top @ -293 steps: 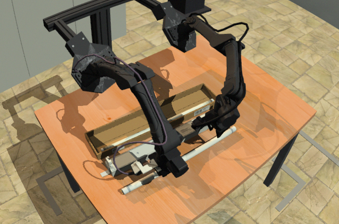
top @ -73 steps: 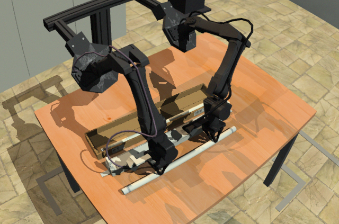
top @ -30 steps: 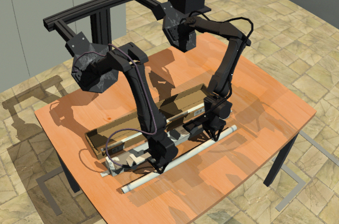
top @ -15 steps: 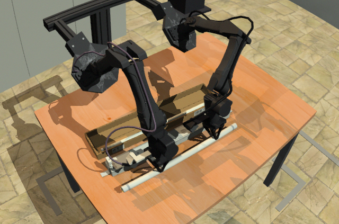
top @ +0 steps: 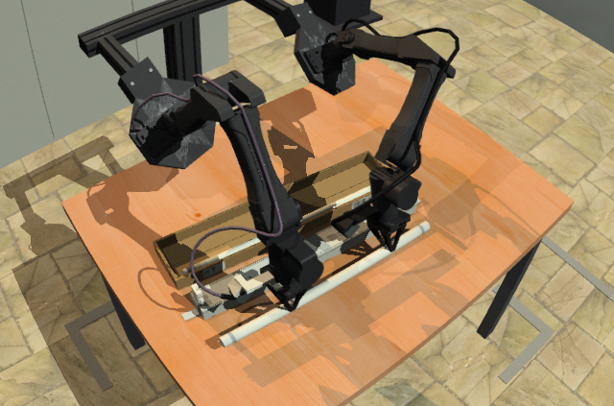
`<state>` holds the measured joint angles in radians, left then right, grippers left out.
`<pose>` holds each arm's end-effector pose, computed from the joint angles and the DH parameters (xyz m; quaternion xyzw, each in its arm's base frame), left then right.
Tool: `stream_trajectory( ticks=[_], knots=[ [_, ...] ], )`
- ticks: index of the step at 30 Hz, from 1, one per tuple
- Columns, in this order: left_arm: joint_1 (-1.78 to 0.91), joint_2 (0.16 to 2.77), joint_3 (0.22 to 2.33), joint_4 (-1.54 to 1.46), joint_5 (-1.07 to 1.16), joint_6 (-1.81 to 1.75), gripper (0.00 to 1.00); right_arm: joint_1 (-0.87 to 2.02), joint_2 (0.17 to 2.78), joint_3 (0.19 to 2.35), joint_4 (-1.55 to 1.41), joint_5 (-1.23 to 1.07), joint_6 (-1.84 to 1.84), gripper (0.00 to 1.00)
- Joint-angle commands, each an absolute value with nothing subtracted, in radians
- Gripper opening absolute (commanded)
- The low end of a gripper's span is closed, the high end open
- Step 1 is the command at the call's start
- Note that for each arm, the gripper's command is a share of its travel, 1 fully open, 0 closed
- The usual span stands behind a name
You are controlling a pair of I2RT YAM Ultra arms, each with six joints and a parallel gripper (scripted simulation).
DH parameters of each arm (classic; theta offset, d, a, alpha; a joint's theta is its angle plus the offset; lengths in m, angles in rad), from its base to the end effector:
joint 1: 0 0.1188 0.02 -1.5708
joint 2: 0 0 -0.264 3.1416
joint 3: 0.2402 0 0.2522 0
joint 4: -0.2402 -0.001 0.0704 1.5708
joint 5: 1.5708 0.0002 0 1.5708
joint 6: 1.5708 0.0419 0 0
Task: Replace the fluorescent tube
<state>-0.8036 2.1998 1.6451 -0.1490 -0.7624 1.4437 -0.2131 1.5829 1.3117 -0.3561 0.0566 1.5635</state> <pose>0.3629 -0.3332 0.1889 0.6920 0.5051 0.4431 0.2639 0.3575 -0.0788 0.3089 0.6991 0.5516 0.2643 0.3703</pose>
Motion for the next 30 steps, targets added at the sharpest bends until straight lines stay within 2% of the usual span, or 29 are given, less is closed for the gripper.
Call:
stream_trajectory(
  ticks=[1, 30],
  knots=[
    [-0.838, 2.188, 1.682, -0.169, -0.756, 1.43, 0.11, -0.214, 1.588, 1.34, -0.376, 0.078, 1.566, 0.11],
    [-0.815, 2.265, 1.876, -0.479, -0.711, 1.326, 0.11, -0.208, 1.665, 1.508, -0.601, 0.056, 1.583, 0.11]
  ],
)
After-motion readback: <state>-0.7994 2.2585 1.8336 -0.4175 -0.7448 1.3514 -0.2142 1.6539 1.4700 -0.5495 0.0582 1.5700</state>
